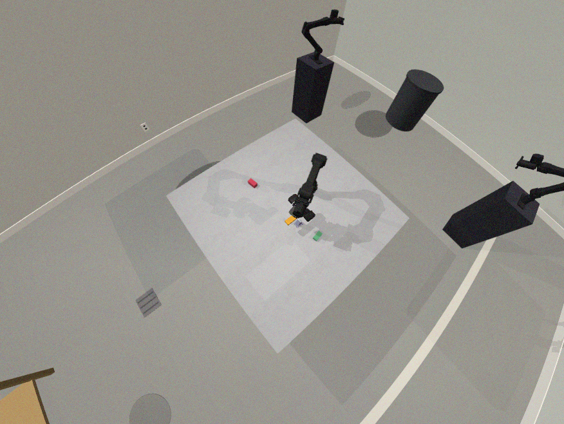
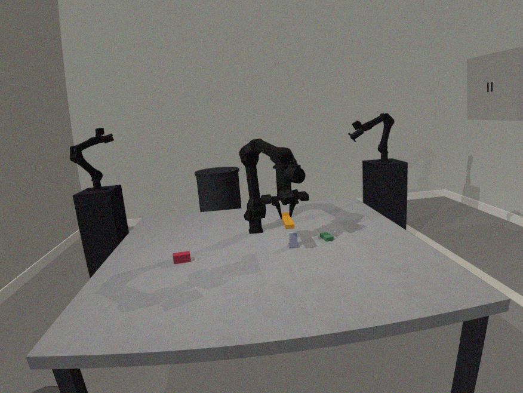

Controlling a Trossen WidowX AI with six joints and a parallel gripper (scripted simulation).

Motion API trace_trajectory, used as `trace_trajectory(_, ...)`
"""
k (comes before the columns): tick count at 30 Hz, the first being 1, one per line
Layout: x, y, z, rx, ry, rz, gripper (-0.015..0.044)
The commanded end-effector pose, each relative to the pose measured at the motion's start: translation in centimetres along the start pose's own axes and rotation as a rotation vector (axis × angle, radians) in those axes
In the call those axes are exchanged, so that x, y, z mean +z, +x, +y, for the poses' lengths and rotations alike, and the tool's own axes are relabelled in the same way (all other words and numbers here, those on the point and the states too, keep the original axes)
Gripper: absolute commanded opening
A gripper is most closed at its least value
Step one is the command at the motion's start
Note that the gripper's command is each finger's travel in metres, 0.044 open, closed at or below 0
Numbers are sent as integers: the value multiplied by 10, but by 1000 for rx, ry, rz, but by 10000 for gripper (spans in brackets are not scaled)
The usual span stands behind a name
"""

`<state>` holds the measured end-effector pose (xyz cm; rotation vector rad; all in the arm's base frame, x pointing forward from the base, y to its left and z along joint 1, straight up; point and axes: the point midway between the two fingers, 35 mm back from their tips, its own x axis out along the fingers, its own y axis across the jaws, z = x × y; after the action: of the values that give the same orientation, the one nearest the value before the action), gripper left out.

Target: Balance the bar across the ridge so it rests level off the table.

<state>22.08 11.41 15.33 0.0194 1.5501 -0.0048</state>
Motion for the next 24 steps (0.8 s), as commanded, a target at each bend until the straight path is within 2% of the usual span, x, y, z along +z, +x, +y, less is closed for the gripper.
trace_trajectory(1,-9,0,15,2,53,2,0)
trace_trajectory(24,-14,24,27,3,81,3,0)
